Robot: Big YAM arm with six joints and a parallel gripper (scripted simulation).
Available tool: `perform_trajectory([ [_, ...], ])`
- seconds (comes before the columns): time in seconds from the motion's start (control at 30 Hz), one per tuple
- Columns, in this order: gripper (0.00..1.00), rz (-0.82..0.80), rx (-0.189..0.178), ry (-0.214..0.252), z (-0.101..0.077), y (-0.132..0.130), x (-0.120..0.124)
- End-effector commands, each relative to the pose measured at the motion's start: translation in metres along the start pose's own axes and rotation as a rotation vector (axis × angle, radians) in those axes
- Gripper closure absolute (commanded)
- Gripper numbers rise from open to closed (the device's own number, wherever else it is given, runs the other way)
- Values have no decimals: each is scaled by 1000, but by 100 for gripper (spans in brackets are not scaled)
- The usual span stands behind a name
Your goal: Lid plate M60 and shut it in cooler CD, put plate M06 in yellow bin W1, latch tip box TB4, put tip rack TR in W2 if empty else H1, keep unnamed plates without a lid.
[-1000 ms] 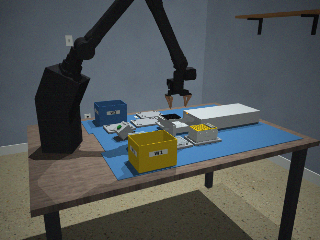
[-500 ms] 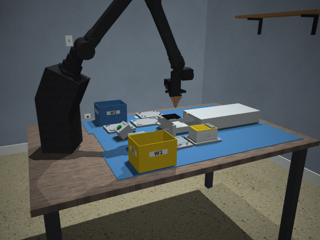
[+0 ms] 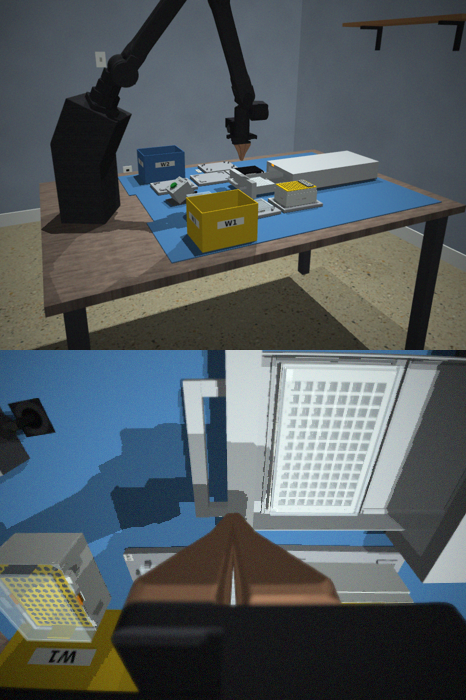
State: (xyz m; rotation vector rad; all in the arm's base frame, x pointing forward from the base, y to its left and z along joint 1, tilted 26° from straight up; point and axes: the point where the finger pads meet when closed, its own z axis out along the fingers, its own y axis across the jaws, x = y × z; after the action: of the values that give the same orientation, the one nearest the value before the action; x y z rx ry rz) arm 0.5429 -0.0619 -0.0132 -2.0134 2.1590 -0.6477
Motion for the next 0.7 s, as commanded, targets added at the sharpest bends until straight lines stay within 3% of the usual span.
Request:
perform_trajectory([
  [0.0,100,16,22,1,-2,1,7],
  [0.03,100,18,40,1,-9,-1,9],
  [0.47,100,9,37,1,0,52,8],
  [0.67,100,7,31,1,3,64,7],
])
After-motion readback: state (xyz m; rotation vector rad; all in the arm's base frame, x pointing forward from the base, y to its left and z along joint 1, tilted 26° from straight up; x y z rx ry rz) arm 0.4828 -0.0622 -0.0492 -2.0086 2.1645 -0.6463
